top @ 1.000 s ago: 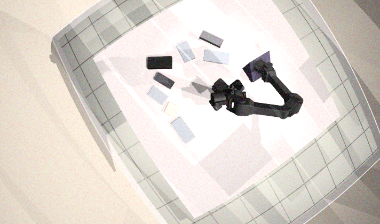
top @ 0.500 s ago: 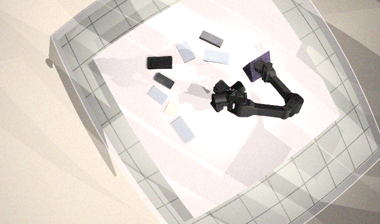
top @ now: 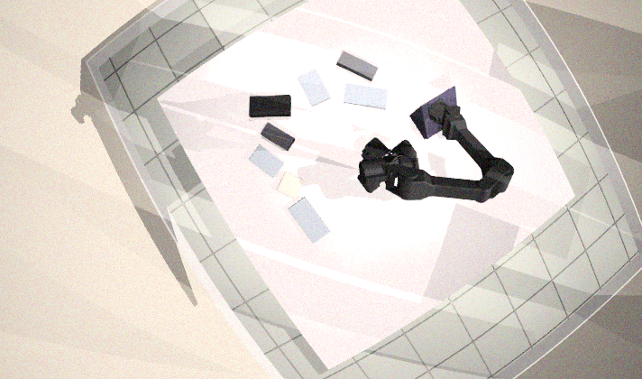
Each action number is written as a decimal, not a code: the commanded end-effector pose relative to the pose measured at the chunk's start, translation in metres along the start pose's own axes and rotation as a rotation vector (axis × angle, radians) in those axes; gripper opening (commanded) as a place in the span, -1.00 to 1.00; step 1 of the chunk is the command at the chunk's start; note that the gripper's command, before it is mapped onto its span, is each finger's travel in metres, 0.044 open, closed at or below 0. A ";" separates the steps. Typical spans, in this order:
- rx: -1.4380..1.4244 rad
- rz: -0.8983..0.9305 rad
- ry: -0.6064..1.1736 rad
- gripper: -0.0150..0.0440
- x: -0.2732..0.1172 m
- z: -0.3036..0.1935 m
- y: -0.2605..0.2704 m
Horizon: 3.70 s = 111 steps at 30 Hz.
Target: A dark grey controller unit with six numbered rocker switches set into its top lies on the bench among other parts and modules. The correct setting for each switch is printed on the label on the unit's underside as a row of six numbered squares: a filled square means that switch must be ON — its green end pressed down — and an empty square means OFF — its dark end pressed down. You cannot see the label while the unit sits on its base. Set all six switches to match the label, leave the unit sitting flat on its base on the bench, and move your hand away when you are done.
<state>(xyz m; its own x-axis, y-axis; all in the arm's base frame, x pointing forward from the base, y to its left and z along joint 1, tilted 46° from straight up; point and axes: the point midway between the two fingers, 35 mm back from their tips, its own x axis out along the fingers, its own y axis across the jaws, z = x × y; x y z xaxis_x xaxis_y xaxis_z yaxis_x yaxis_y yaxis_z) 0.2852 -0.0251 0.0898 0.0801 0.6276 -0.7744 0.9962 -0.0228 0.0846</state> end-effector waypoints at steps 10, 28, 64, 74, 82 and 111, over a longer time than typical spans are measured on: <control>-0.002 -0.004 0.044 0.65 0.003 -0.014 0.000; -0.001 -0.004 0.089 0.65 0.005 -0.028 0.000; -0.001 -0.004 0.115 0.65 0.013 -0.055 0.000; -0.001 -0.004 0.115 0.65 0.016 -0.062 0.000; -0.002 -0.004 0.115 0.65 0.019 -0.068 0.000; -0.002 -0.004 0.116 0.65 0.032 -0.088 0.000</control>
<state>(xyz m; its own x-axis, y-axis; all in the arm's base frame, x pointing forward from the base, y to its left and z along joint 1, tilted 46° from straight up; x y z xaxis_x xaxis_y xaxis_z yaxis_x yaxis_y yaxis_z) 0.2873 0.0613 0.1239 0.0774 0.7185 -0.6912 0.9953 -0.0155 0.0953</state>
